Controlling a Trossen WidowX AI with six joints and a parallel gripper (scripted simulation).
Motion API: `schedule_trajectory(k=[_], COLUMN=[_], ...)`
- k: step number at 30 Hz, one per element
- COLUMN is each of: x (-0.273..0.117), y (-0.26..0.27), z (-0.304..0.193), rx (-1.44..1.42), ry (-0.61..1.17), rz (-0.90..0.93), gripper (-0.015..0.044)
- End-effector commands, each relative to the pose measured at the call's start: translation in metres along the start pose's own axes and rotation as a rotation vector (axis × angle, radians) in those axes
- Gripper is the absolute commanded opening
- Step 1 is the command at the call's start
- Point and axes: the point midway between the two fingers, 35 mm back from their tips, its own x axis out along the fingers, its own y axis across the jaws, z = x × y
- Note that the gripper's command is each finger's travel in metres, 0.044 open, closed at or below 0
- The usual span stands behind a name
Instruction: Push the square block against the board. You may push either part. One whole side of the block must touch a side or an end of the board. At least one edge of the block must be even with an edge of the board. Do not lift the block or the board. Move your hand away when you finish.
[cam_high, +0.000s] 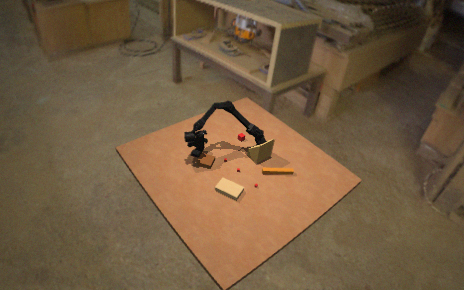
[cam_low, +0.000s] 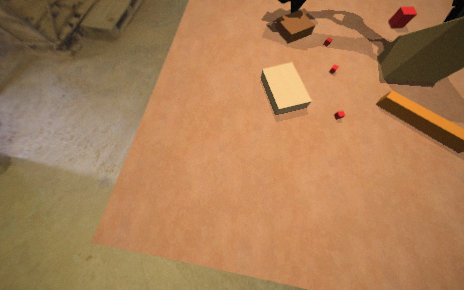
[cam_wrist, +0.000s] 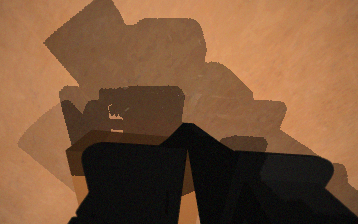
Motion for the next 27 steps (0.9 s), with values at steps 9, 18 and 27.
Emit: schedule_trajectory(k=[9, 18, 27], x=[0.001, 0.001, 0.001], y=[0.002, 0.003, 0.006], z=[-0.02, -0.033, -0.047], rx=[0.001, 0.001, 0.001], ry=[0.005, 0.005, 0.006], rz=[-0.001, -0.001, 0.0], gripper=[0.0, 0.0, 0.0])
